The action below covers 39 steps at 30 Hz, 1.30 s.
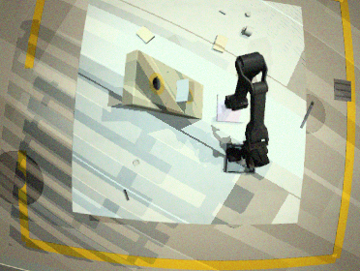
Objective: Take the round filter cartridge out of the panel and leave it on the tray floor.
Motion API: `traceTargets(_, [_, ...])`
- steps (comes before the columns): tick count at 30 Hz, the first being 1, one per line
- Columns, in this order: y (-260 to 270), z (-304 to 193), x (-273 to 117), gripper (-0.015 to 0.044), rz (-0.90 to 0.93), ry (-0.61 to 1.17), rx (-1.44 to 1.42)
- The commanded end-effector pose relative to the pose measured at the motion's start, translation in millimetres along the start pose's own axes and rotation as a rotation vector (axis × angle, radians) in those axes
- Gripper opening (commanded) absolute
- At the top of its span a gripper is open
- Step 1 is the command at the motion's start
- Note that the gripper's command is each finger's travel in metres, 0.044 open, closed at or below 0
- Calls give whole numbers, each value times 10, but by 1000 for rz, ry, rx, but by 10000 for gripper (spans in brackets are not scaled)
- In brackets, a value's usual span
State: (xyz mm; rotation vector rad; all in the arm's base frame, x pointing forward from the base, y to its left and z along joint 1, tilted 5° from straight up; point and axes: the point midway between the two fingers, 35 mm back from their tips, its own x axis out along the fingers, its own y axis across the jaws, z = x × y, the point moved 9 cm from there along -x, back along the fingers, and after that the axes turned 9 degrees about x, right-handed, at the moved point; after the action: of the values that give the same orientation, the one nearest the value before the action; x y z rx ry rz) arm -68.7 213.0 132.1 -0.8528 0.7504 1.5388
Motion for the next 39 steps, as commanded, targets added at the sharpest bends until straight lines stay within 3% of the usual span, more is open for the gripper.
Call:
traceTargets(1, [2, 13, -6, 341, 1, -5, 1])
traceTargets(5, [2, 13, -6, 440, 1, -5, 1])
traceTargets(9, [12, 66, -75, 440, 1, -4, 1])
traceTargets(15, [53, 345, -611, 440, 0, 0, 0])
traceTargets(39, [50, 301, -491, 440, 4, -4, -4])
